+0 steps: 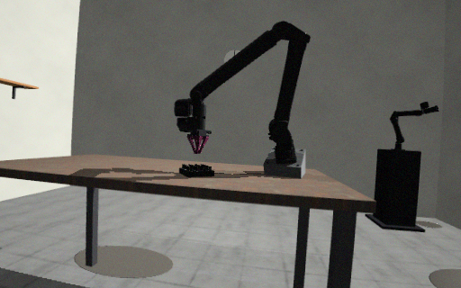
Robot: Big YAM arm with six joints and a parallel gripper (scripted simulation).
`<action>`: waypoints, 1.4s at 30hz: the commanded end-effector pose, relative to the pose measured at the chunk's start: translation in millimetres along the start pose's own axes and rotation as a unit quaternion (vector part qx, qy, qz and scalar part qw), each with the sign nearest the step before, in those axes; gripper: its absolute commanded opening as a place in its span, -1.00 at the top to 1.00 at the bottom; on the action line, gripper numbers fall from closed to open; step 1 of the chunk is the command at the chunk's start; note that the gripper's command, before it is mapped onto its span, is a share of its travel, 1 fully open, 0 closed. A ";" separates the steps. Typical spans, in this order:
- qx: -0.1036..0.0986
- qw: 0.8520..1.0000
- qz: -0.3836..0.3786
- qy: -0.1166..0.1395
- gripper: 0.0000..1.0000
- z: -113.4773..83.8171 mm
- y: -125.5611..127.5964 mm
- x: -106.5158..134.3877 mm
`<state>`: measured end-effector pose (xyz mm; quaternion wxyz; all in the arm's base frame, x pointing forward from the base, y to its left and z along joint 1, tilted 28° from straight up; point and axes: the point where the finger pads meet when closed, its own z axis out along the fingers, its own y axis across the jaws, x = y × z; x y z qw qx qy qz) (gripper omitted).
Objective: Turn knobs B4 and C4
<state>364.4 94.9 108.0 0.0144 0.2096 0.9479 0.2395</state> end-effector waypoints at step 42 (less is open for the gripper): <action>-0.018 0.969 0.244 -0.024 0.62 -26.1 18.6 -18.4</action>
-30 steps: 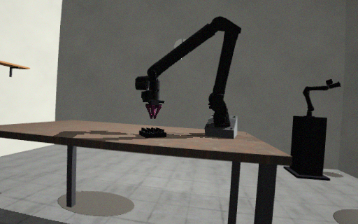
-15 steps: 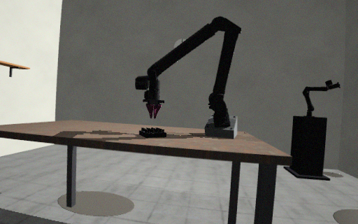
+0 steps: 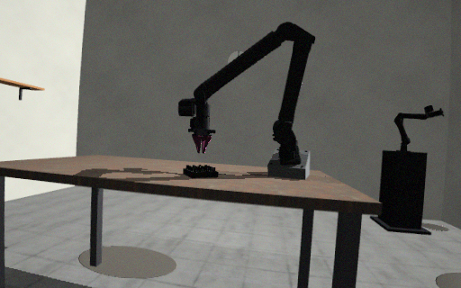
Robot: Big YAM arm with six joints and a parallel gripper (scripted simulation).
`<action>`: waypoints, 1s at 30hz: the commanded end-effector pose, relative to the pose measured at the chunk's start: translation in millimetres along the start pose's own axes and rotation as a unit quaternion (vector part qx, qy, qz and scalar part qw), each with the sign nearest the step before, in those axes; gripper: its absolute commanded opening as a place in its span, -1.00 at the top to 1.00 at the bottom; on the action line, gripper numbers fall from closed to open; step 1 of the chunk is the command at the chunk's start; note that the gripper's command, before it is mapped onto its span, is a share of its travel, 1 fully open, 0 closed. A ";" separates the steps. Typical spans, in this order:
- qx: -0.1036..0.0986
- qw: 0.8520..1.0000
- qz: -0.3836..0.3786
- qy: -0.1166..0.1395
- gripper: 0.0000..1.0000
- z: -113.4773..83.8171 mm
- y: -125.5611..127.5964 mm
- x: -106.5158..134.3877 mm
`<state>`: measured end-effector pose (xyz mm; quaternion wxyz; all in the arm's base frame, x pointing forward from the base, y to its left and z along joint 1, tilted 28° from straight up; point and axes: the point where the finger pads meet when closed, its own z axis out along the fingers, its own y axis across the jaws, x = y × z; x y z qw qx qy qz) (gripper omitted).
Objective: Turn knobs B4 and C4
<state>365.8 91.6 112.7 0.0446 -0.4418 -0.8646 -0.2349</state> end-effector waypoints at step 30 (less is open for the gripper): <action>-0.002 1.000 0.004 -0.003 0.62 8.6 4.6 -0.3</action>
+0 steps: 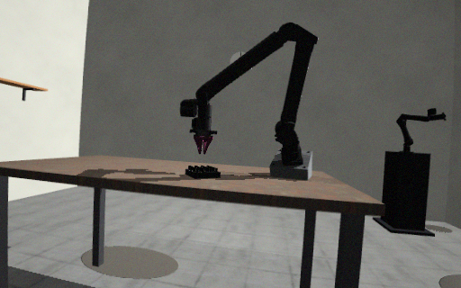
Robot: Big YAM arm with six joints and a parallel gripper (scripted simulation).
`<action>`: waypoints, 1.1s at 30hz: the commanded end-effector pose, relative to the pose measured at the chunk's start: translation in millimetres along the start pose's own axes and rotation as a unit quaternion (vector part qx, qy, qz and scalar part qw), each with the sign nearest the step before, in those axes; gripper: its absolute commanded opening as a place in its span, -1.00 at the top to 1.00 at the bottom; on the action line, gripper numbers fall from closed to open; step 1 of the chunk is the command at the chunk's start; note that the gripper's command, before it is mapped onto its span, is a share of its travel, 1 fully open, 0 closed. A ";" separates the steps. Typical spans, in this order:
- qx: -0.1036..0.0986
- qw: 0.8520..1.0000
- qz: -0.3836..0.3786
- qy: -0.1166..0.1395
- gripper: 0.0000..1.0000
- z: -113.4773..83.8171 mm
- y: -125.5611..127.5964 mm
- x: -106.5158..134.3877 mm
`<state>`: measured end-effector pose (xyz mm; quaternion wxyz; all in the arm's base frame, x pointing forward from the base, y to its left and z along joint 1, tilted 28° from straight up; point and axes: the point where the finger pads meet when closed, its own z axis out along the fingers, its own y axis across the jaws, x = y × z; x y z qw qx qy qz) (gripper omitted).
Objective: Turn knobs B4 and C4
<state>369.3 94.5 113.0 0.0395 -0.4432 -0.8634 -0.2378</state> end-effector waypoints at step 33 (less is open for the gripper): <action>0.003 1.000 0.005 0.000 0.62 41.2 -0.2 0.2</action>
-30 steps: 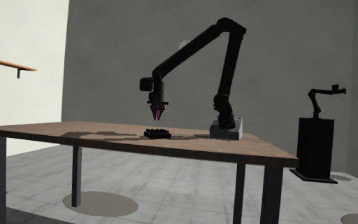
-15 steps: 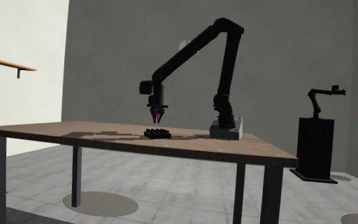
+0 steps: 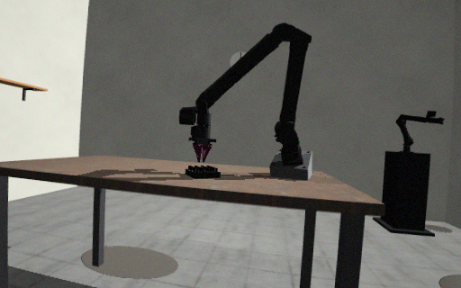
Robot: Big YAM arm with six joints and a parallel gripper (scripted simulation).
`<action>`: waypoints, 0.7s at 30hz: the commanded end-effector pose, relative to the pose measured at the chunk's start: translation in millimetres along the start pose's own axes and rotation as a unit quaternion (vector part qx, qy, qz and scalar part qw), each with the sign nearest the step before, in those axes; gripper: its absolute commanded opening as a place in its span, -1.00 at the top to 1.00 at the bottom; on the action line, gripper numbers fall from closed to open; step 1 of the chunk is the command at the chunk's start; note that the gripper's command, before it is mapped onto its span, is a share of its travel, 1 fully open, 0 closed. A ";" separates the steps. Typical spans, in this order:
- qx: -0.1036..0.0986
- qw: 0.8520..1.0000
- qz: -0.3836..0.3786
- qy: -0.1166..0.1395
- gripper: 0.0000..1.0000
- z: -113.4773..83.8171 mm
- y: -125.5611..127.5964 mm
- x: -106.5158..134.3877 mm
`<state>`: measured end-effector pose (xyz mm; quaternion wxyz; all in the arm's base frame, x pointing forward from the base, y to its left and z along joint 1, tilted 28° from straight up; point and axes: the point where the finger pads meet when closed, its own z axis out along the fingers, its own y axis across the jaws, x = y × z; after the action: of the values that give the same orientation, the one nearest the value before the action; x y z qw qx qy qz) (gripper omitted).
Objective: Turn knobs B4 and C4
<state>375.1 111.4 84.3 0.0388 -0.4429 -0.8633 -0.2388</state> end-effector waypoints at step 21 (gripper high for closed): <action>0.005 1.000 0.006 0.001 0.62 10.3 -3.8 -1.6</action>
<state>375.5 112.8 79.9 0.0397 -0.4441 -0.8629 -0.2380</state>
